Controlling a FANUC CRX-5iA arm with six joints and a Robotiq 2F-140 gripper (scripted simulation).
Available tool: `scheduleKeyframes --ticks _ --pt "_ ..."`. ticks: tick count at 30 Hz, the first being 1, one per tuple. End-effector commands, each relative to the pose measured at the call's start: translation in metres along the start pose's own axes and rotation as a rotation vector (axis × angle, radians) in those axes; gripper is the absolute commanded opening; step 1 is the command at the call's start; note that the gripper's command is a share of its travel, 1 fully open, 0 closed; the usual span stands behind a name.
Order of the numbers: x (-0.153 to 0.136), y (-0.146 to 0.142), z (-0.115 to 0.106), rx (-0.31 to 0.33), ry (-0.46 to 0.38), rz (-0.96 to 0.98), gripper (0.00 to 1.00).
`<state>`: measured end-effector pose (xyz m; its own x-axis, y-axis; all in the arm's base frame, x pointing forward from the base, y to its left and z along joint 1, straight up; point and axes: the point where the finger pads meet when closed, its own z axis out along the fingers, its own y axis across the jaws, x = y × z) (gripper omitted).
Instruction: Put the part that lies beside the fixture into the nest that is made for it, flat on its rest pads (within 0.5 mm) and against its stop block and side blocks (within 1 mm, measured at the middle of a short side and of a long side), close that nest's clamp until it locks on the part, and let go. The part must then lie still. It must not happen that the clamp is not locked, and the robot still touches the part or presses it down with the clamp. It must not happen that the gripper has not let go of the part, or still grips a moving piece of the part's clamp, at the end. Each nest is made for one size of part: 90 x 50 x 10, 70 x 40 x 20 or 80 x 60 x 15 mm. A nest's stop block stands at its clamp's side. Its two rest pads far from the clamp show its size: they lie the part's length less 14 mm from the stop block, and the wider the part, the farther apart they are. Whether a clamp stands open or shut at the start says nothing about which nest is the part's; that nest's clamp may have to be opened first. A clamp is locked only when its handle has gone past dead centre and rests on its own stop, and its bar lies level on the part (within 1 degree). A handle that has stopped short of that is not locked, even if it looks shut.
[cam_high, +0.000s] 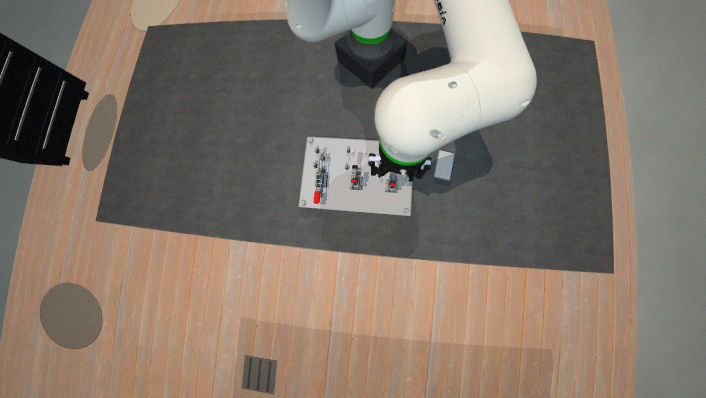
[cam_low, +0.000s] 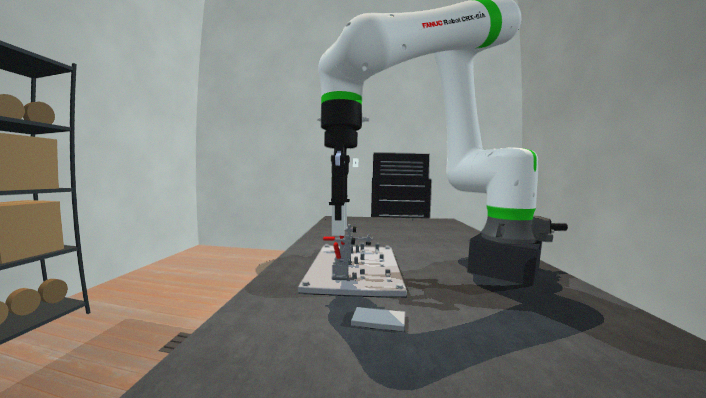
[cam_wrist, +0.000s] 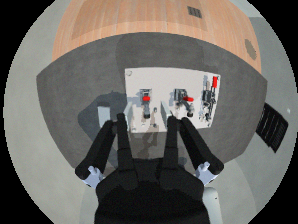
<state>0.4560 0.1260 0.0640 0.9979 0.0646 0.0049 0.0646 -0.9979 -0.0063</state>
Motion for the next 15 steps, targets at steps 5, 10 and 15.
scheduleKeyframes --ticks 5,10,15 --pt "0.000 0.000 -0.012 0.000 0.000 0.000 0.58" --pt "0.000 0.000 -0.025 0.000 0.000 0.000 0.58" --pt "0.000 0.000 -0.047 0.000 0.000 0.000 0.58"
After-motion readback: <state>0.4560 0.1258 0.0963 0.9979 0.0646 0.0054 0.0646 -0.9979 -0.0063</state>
